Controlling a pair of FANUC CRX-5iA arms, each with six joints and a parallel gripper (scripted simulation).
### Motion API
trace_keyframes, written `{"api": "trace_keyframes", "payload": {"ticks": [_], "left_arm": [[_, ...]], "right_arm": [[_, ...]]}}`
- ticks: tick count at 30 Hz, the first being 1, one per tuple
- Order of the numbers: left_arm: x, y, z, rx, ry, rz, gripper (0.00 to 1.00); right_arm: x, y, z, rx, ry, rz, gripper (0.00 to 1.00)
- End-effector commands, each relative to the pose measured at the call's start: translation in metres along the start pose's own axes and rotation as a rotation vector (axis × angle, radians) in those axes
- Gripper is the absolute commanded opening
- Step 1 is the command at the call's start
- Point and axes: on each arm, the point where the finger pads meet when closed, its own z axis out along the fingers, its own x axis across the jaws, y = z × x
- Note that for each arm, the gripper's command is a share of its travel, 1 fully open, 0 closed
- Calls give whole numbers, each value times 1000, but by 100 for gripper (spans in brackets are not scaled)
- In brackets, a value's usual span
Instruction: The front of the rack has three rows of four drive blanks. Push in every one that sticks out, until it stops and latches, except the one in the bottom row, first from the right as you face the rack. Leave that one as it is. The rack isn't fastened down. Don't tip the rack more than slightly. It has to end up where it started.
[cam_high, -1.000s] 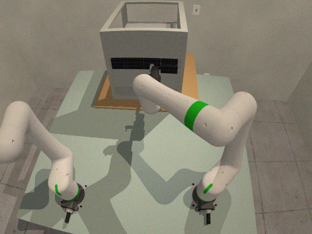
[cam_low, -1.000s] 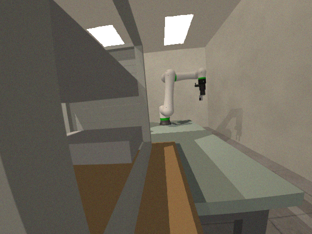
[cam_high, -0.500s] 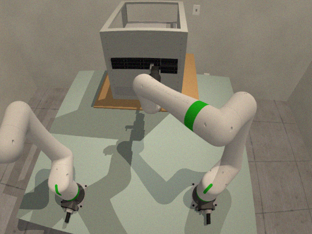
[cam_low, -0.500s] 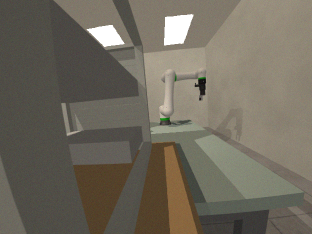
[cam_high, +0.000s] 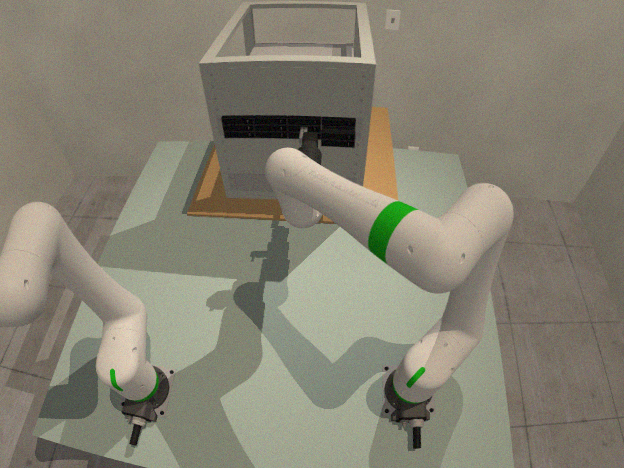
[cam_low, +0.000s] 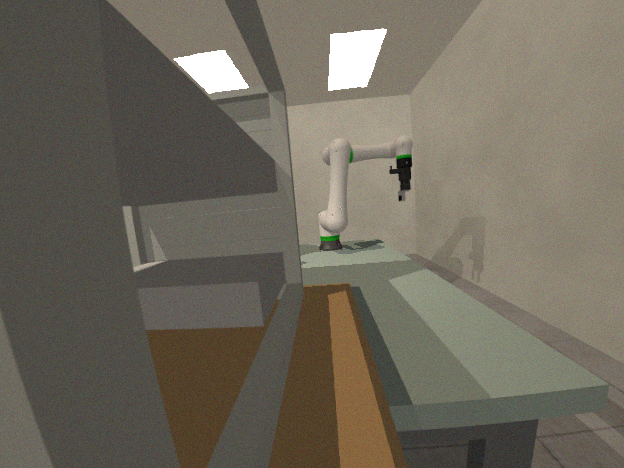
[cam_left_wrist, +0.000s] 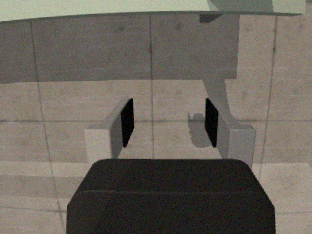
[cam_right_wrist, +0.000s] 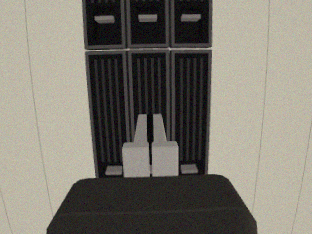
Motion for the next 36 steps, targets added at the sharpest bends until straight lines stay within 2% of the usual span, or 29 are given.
{"api": "trace_keyframes", "payload": {"ticks": [1, 25, 29, 36], "left_arm": [[0, 0, -1, -2, 0, 0, 100], [0, 0, -1, -2, 0, 0, 100], [0, 0, -1, -2, 0, 0, 100], [0, 0, -1, -2, 0, 0, 100]], "right_arm": [[2, 0, 0, 0, 2, 1, 0], [2, 0, -5, 0, 2, 1, 0], [2, 0, -20, 0, 2, 1, 0], [2, 0, -62, 0, 2, 1, 0]]}}
